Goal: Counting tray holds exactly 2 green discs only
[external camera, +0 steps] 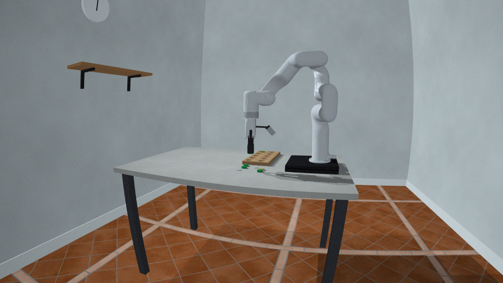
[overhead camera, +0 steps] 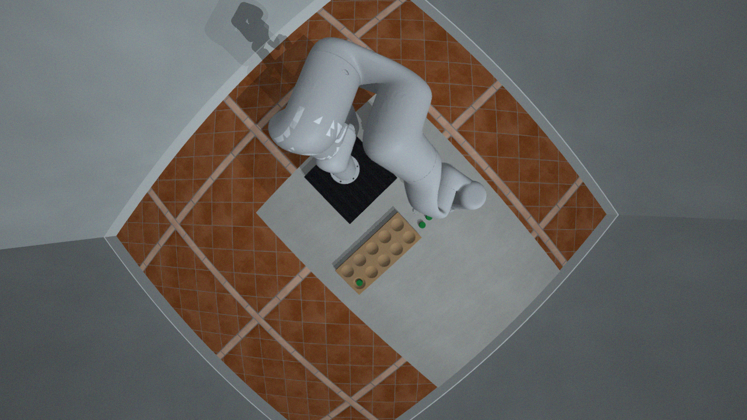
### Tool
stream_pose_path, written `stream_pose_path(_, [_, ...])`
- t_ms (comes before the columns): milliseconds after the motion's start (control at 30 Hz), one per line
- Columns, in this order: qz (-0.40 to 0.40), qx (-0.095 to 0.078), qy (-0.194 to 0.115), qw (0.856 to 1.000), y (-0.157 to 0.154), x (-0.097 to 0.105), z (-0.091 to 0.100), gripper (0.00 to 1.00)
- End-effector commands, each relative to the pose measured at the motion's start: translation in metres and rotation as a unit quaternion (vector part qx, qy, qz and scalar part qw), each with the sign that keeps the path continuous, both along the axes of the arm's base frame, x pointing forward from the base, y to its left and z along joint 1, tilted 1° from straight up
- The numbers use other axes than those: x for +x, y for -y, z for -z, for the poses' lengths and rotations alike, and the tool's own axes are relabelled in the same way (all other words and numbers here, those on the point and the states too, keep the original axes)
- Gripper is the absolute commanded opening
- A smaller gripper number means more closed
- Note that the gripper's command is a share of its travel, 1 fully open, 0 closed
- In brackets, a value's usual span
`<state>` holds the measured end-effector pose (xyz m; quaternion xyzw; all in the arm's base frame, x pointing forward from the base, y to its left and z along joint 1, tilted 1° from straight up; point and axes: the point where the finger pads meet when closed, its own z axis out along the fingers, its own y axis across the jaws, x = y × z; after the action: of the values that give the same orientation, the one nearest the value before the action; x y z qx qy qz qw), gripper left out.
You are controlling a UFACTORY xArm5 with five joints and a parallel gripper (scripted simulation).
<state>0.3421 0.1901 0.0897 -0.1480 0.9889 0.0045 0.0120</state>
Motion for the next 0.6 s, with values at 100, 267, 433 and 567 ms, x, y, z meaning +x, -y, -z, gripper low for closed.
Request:
stream_pose_path(100, [0.000,-0.002,0.000,1.000,0.037,0.026,-0.010,0.00])
stream_pose_path(267, [0.000,-0.002,0.000,1.000,0.056,0.037,-0.010,0.00])
stream_pose_path(433, [0.000,-0.003,0.000,1.000,0.090,0.054,-0.011,0.00])
stream_pose_path(567, [0.000,-0.004,0.000,1.000,0.117,0.064,-0.012,0.00])
